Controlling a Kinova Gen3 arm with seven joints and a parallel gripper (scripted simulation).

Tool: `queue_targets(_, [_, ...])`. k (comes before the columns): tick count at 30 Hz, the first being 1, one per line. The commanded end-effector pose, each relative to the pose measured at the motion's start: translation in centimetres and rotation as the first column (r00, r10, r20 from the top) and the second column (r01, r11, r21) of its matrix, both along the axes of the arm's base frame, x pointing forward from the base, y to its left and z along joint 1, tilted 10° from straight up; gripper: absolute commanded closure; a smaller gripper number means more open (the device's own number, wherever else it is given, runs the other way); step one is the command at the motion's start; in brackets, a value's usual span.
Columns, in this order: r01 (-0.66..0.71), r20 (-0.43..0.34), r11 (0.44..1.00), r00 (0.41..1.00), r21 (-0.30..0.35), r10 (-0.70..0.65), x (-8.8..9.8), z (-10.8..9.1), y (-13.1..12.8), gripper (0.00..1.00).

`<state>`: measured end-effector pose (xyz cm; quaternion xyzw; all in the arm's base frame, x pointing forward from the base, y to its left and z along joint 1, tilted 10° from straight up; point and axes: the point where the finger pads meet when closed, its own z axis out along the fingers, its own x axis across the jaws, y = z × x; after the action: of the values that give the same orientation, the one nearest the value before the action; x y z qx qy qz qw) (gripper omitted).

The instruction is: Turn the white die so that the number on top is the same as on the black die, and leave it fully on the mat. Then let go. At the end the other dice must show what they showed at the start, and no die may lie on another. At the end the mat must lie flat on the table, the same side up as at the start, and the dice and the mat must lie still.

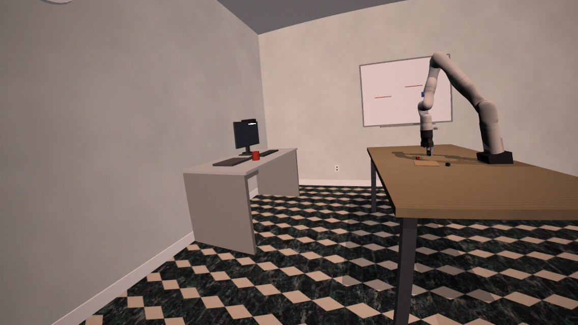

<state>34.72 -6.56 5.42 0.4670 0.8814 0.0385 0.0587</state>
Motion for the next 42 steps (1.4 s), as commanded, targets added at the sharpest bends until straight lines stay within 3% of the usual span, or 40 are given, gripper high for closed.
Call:
queue_targets(1, [0.016, 0.029, 1.0, 0.999, -0.008, -0.015, 0.6, 1.2, -0.7, 0.6])
queue_targets(13, [0.016, 0.029, 1.0, 0.999, -0.008, -0.015, -0.3, 6.3, -0.7, 0.6])
queue_targets(29, [0.0, 0.028, 1.0, 1.0, -0.01, 0.0, -0.2, 6.7, -0.5, 0.6])
queue_targets(33, [-0.21, 0.021, 0.977, 0.977, -0.045, 0.211, 1.8, 6.7, 3.6, 0.6])
queue_targets(35, [-0.21, 0.021, 0.977, 0.977, -0.045, 0.211, 1.8, 6.7, 3.6, 0.6])
queue_targets(38, [-0.404, 0.014, 0.911, 0.914, -0.079, 0.406, 3.4, 6.8, 7.9, 0.6])
queue_targets(42, [-0.484, 0.011, 0.87, 0.873, -0.095, 0.487, 4.0, 6.9, 10.0, 0.6])
